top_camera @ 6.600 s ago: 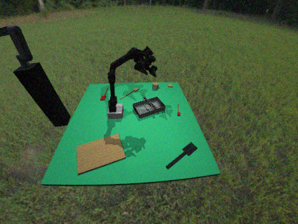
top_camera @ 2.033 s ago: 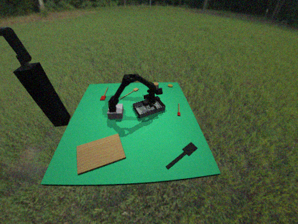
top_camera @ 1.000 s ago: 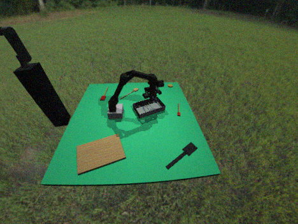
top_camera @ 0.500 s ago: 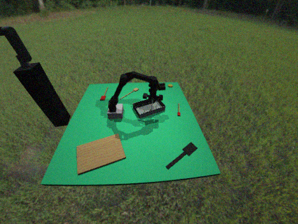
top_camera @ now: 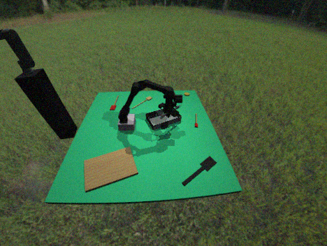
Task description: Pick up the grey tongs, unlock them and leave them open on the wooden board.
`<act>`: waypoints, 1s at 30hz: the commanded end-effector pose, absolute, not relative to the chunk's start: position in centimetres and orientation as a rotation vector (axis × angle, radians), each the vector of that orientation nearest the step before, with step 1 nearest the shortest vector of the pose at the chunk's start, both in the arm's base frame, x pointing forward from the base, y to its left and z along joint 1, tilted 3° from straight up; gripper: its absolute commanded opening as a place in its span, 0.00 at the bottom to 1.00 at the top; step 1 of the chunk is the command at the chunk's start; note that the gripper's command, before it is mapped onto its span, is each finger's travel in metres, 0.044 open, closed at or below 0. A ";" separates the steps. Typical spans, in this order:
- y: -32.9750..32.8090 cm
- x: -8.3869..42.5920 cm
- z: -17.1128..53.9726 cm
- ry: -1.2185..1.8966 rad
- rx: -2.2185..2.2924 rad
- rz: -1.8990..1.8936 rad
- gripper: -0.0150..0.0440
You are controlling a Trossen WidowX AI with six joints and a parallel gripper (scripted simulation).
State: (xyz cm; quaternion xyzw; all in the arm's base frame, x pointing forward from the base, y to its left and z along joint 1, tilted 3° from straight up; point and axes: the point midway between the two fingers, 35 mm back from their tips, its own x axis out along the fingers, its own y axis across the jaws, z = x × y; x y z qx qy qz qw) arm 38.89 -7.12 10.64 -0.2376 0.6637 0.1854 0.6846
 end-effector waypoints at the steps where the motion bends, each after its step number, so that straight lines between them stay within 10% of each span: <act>1: -8.1 38.7 10.7 1.502 -0.396 0.291 0.00; 30: -16.0 36.1 10.9 1.412 0.581 -0.635 0.00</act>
